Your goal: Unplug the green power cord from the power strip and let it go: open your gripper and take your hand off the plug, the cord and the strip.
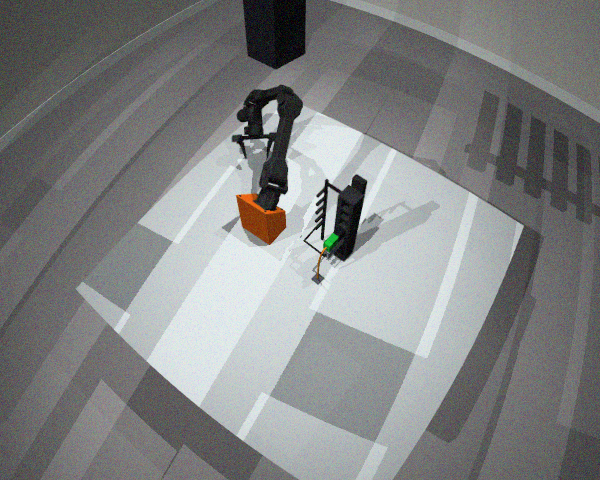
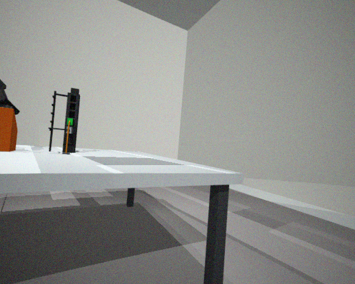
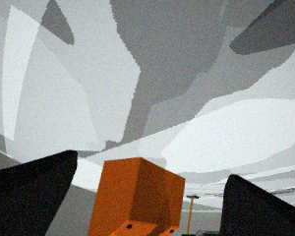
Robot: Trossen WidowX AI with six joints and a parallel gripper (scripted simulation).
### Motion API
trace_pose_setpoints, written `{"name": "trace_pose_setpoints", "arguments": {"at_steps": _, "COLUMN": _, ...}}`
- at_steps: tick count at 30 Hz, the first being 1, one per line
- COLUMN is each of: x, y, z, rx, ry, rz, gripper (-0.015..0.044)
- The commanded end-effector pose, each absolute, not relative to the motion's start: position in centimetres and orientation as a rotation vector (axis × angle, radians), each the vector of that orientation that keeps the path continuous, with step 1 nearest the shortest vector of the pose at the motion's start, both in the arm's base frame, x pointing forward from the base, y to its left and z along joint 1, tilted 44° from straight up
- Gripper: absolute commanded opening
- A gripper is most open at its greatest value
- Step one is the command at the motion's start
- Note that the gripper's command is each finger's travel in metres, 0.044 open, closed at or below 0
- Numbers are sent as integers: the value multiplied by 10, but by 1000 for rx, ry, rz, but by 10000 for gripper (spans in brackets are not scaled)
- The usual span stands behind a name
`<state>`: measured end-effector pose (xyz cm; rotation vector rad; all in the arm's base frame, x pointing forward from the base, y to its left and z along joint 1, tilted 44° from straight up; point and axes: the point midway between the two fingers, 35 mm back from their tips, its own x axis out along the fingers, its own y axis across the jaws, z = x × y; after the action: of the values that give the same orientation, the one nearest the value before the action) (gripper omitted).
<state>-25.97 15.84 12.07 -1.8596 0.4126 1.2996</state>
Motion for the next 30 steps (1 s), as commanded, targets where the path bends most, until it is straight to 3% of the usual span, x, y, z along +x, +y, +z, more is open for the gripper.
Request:
{"name": "trace_pose_setpoints", "arguments": {"at_steps": 1, "x": -260, "y": 159, "z": 121, "rx": -1858, "ry": 416, "rz": 1300, "gripper": 374}}
{"name": "trace_pose_setpoints", "arguments": {"at_steps": 9, "x": -235, "y": 201, "z": 109, "rx": -1739, "ry": 641, "rz": 1215, "gripper": 164}}
{"name": "trace_pose_setpoints", "arguments": {"at_steps": 20, "x": -160, "y": 260, "z": 123, "rx": -1320, "ry": 1091, "rz": 1030, "gripper": 160}}
{"name": "trace_pose_setpoints", "arguments": {"at_steps": 30, "x": -104, "y": 286, "z": 141, "rx": -956, "ry": 1315, "rz": 913, "gripper": 160}}
